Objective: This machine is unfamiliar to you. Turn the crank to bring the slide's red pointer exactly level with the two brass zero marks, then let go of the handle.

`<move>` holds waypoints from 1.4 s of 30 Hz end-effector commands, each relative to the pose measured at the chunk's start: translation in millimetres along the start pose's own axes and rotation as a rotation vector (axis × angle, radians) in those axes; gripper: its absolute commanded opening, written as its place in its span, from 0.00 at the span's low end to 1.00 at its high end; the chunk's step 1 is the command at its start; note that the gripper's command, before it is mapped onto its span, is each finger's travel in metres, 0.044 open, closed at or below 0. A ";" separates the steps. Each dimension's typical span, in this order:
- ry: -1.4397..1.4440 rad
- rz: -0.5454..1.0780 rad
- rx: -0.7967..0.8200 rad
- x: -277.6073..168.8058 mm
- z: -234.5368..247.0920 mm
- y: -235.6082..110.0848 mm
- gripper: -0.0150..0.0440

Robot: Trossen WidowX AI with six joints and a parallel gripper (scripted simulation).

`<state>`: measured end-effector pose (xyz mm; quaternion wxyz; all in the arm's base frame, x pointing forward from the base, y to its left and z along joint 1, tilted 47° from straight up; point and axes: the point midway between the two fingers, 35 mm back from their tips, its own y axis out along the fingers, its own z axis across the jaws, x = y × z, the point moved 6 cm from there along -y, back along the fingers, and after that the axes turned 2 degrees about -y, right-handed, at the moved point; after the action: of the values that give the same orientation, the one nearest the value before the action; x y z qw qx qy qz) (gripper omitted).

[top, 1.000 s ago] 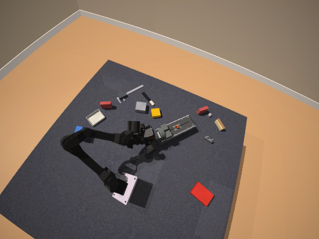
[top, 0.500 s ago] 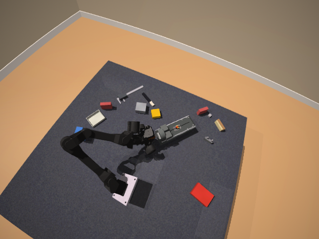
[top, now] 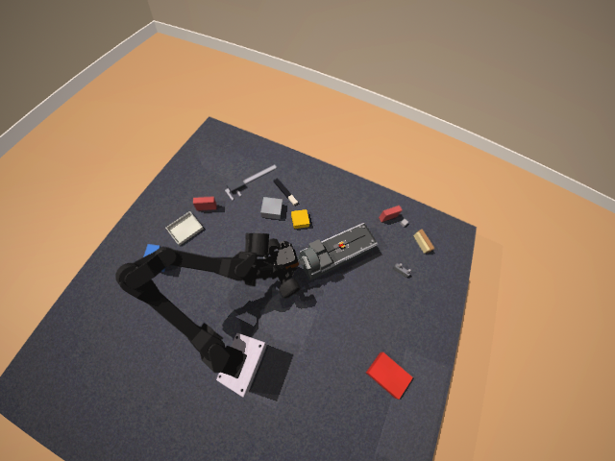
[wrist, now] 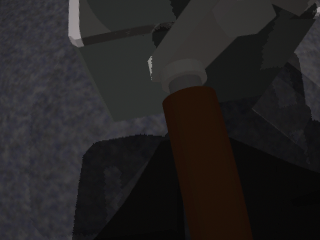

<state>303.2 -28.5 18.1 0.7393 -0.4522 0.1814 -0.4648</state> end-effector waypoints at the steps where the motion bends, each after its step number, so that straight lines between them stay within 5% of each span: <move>1: -0.002 -0.005 0.024 2.9 6.6 -3.3 0.25; 42: -0.002 -0.005 0.024 4.6 7.7 -5.6 0.25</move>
<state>306.0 -28.8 23.5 0.7420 -0.4482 0.1790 -0.4653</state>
